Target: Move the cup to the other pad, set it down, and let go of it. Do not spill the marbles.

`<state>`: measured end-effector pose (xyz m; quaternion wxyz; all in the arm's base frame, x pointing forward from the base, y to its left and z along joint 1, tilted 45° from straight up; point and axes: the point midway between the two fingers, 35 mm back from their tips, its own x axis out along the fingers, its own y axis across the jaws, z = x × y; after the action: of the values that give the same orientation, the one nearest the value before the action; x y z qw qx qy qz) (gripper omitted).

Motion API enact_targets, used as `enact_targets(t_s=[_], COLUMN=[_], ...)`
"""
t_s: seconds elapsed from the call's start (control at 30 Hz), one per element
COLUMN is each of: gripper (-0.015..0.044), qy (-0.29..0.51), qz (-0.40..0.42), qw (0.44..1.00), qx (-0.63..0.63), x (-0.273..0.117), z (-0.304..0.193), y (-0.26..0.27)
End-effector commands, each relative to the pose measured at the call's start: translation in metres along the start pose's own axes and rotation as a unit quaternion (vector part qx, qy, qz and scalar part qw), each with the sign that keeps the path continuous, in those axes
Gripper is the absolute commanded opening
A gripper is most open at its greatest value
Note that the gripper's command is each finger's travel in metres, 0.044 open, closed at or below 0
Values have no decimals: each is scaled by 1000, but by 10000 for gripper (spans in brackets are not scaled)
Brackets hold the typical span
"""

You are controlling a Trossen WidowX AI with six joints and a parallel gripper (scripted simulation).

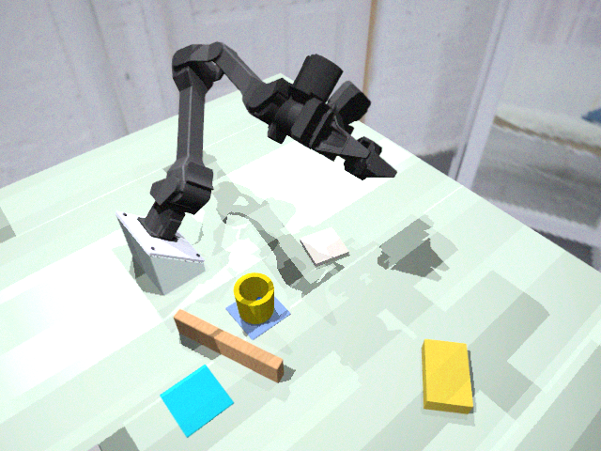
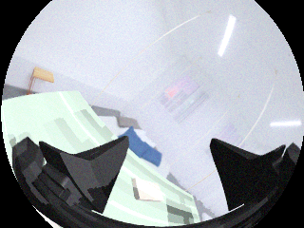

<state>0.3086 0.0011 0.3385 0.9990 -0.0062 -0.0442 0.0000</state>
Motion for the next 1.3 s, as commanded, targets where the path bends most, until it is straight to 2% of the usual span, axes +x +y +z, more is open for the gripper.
enact_targets(t_s=[0.0, 0.03, 0.13, 0.27, 0.3, 0.47, 0.53, 0.6, 0.67, 0.73, 1.27], gripper=[374, 348, 269, 166, 166, 166, 166, 166, 166, 166, 166], qy=[11, 43, 218, 379, 423, 605, 664, 714, 737, 741, 741], qz=[2, 6, 25, 32, 31, 15, 1, -19, -34, -39, -39], qw=[1000, 999, 974, 917, 893, 742, 656, 546, 466, 442, 442], qx=[1, 6, 50, 121, 147, 289, 358, 438, 489, 504, 504], x=[2, 6, 14, -3, -11, -64, -88, -112, -125, -127, -127], z=[-5, -19, -99, -167, -184, -242, -253, -255, -253, -253, -255], y=[0, -1, -5, -9, -9, -4, 2, 10, 13, 13, 12])
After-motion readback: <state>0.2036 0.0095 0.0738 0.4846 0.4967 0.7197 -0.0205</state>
